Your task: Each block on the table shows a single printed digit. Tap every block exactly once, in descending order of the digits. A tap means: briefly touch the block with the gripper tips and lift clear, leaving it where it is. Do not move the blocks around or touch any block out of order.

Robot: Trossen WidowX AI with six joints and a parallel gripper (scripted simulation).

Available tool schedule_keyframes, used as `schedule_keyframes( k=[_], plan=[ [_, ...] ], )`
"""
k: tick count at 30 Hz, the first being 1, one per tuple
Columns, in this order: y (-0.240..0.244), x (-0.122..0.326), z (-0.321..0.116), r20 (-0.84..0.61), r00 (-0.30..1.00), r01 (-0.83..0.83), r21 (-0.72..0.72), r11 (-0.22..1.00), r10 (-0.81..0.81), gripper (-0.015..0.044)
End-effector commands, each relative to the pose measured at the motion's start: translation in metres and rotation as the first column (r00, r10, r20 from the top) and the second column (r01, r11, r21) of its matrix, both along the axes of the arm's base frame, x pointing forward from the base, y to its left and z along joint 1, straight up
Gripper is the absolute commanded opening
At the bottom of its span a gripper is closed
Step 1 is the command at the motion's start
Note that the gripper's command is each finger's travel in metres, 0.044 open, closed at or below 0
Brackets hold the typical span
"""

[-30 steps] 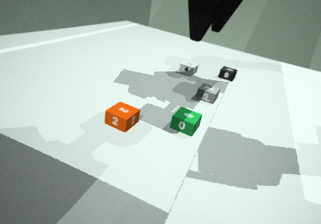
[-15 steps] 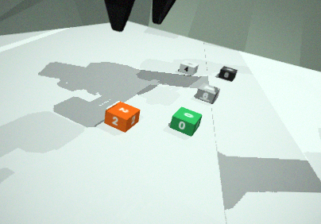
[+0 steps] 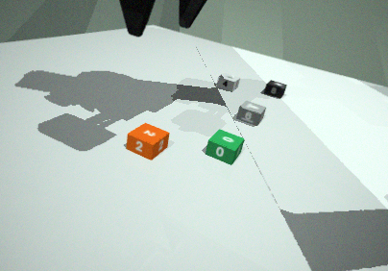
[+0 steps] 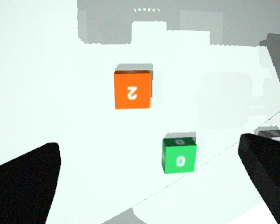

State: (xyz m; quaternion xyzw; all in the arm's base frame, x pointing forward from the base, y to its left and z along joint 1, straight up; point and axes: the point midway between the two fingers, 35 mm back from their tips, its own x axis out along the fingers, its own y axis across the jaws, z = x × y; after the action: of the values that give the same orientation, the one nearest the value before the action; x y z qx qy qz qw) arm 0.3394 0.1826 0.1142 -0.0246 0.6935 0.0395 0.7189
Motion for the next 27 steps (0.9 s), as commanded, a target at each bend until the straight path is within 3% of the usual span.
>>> schedule_keyframes(
  k=[1, 9, 16, 27],
  plan=[
    [-0.003, 0.001, -0.001, -0.004, 1.000, 0.005, -0.002, 1.000, -0.005, 0.0400],
    [-0.125, 0.036, -0.001, 0.000, 1.000, 0.005, -0.015, 1.000, -0.005, 0.0400],
    [-0.244, 0.030, -0.002, 0.000, 1.000, 0.005, -0.027, 1.000, -0.006, 0.0400],
    [-0.255, 0.027, -0.002, -0.001, 1.000, 0.006, -0.028, 1.000, -0.006, 0.0400]
  ],
)
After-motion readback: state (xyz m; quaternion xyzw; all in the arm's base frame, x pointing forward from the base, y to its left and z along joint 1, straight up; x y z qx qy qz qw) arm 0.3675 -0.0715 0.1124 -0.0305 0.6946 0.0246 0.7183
